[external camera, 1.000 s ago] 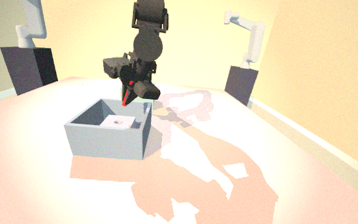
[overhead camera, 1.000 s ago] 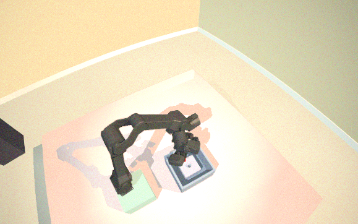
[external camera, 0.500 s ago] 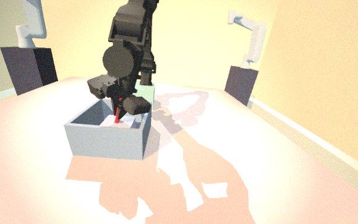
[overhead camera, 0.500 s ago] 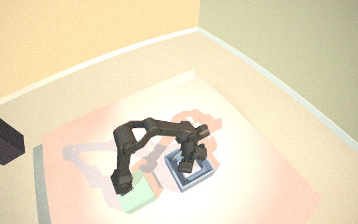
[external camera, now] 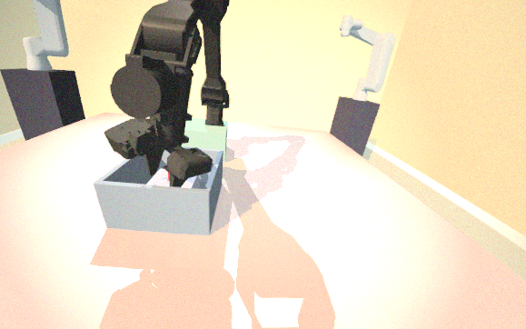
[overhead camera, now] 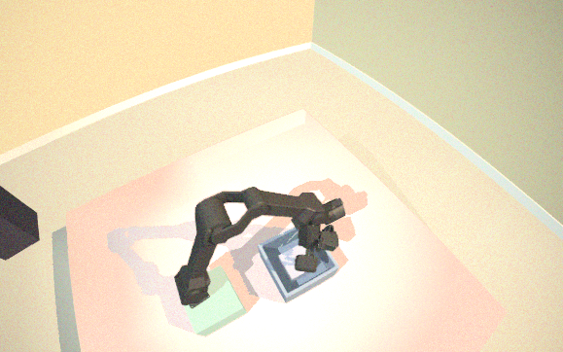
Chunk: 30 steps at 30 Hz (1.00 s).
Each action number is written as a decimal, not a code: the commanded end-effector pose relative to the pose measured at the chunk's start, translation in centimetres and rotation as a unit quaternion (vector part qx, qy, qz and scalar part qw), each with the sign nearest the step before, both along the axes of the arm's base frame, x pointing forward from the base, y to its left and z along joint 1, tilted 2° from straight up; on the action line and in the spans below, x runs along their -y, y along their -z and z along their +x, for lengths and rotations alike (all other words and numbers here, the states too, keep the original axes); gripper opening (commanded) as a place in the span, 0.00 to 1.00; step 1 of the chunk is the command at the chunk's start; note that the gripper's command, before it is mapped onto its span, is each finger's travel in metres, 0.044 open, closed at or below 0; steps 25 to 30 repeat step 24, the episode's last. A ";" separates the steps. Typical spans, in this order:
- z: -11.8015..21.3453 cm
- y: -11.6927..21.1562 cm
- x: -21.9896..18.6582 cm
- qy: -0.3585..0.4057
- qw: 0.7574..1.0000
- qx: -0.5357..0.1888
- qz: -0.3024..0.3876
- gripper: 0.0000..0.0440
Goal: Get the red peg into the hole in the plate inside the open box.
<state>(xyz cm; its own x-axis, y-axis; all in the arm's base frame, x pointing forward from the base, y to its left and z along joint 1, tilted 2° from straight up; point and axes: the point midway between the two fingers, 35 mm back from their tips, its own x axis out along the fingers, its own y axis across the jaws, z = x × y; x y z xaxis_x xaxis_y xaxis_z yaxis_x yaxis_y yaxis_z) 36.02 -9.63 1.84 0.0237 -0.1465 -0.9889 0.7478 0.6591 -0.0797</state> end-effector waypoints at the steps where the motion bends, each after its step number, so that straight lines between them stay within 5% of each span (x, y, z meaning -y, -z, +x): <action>1: 1.5 -0.3 0.1 -0.006 1.000 0.008 0.015 0.94; 12: 6.7 -2.8 -0.5 -0.022 0.996 0.069 0.055 1.00; 30: 6.8 -2.9 -0.5 -0.023 0.996 0.070 0.055 1.00</action>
